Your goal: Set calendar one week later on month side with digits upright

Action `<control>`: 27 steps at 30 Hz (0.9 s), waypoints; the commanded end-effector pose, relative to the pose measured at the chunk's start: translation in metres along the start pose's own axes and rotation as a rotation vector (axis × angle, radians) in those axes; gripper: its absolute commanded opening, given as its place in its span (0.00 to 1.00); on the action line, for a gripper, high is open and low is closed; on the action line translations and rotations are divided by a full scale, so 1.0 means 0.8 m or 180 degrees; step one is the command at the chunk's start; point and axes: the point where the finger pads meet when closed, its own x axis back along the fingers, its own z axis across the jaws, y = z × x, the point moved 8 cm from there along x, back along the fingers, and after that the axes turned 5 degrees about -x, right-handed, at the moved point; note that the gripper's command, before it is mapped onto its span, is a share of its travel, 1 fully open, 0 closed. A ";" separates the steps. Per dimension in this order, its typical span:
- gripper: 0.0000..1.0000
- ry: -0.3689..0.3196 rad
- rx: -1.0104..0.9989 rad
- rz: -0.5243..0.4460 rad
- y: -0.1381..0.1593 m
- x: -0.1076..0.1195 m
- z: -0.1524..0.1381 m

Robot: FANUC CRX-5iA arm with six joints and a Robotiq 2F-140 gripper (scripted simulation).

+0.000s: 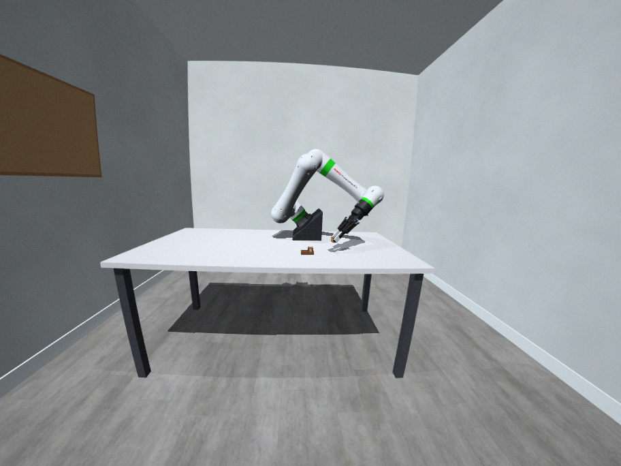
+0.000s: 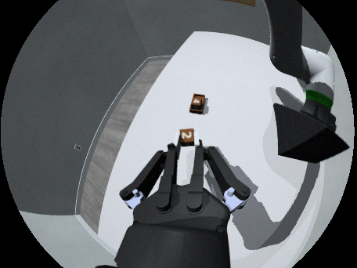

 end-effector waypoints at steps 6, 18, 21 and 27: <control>0.16 0.0002 0.0000 -0.0017 -0.001 0.000 0.000; 0.16 0.0071 0.0000 -0.0812 -0.030 -0.004 -0.003; 0.16 0.0072 -0.0001 -0.0831 -0.035 -0.004 -0.003; 0.16 0.0110 0.0009 -0.1105 -0.044 -0.009 -0.004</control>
